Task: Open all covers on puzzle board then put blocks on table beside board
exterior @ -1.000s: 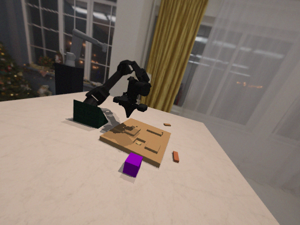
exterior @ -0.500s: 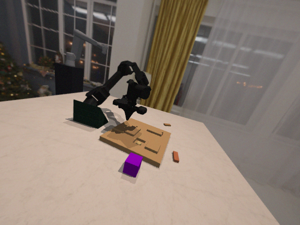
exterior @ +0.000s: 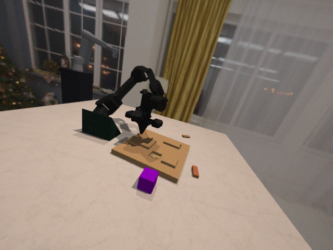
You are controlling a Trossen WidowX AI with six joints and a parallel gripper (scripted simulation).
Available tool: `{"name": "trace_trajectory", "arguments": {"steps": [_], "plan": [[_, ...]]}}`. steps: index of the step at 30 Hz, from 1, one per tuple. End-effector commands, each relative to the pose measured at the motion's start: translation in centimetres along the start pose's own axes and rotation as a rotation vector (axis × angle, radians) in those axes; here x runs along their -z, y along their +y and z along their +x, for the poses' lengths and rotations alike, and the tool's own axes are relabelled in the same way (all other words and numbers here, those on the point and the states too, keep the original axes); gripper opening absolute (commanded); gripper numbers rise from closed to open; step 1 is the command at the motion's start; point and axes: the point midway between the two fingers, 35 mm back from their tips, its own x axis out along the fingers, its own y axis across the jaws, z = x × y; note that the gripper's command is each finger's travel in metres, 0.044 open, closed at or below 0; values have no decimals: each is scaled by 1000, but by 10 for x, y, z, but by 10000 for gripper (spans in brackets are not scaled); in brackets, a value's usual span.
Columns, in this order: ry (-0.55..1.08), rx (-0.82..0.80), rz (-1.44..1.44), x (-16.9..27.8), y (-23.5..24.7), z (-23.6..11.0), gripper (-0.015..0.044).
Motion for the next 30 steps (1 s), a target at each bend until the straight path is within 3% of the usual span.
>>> {"name": "trace_trajectory", "arguments": {"steps": [1,30], "plan": [[5,1,5,0,-1,6,0],[7,2,4,-5,-2,25,0]]}}
